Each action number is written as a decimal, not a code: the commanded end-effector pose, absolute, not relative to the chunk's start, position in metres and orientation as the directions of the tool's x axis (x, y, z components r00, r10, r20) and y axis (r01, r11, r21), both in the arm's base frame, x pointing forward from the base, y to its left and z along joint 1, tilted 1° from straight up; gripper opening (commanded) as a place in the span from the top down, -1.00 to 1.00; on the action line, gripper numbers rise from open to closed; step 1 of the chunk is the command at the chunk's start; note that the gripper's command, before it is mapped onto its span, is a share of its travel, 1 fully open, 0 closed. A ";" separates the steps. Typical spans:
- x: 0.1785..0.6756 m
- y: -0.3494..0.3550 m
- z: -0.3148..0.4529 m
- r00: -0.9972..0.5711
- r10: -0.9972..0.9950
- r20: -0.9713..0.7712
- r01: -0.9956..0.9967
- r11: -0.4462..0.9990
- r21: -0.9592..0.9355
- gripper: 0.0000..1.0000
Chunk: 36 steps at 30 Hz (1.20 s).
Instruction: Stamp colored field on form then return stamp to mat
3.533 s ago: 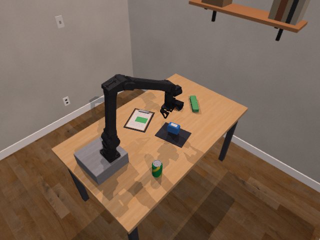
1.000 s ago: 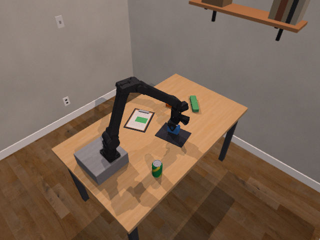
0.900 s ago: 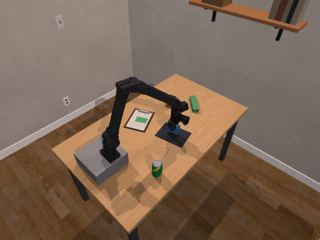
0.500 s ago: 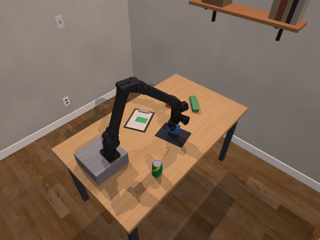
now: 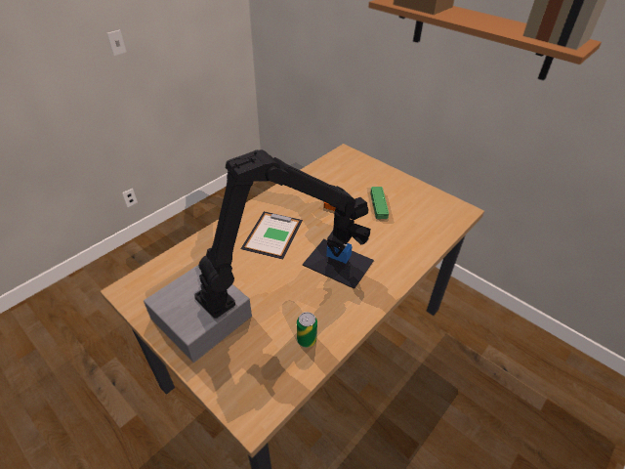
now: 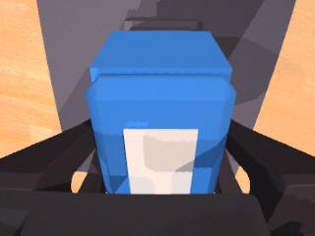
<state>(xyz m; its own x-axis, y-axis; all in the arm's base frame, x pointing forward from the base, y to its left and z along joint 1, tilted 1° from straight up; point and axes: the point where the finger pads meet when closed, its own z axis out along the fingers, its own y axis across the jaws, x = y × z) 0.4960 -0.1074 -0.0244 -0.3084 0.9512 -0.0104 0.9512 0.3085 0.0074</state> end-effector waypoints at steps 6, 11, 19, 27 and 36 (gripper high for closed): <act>0.505 -0.112 -0.013 -0.310 0.951 -0.024 0.950 0.310 0.035 0.34; 0.505 -0.112 -0.013 -0.310 0.951 -0.024 0.950 0.310 0.035 0.34; 0.519 -0.115 0.028 -0.308 0.950 -0.043 0.948 0.311 0.067 0.34; 0.518 -0.114 0.047 -0.308 0.950 -0.043 0.948 0.311 0.068 0.34; 0.502 -0.100 0.032 -0.312 0.950 -0.025 0.949 0.313 0.038 0.34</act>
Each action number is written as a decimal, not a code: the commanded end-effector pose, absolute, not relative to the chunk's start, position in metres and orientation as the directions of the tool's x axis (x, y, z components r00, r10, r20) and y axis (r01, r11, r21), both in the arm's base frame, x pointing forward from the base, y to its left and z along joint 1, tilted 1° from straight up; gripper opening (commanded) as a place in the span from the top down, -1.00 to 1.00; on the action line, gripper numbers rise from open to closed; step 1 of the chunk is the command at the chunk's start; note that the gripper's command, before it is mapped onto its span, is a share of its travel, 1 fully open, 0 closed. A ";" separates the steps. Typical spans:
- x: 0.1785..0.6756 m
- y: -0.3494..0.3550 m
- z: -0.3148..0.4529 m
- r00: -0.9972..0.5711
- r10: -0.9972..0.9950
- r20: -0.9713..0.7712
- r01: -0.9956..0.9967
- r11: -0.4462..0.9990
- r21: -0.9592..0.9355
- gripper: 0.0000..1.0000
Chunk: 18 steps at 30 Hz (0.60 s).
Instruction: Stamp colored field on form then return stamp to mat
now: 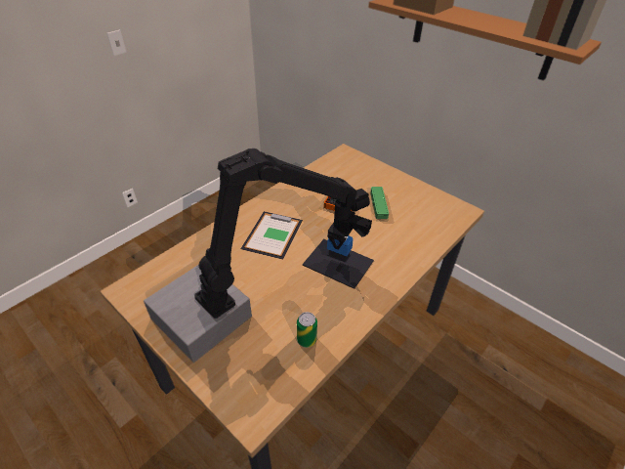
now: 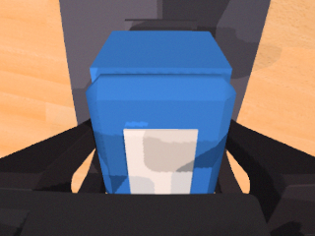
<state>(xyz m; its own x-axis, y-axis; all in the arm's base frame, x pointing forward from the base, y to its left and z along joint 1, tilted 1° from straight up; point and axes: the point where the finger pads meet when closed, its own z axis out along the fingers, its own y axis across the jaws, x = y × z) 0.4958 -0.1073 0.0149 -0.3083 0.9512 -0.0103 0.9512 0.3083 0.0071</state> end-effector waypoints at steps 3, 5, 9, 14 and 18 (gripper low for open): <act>0.503 -0.070 0.029 -0.325 0.945 -0.027 0.944 0.326 0.044 0.34; 0.503 -0.070 0.029 -0.325 0.945 -0.027 0.944 0.326 0.044 0.34; 0.494 0.024 0.028 -0.374 0.927 -0.024 0.926 0.375 0.044 0.34; 0.468 0.105 0.027 -0.418 0.908 -0.020 0.908 0.418 0.038 0.34; 0.432 0.173 0.026 -0.458 0.889 -0.016 0.888 0.458 0.029 0.34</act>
<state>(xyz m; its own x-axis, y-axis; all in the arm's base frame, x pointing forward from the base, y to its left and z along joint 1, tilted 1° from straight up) 0.4423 0.1439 0.0090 -0.5226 0.8526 -0.0022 0.8526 0.5226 -0.0027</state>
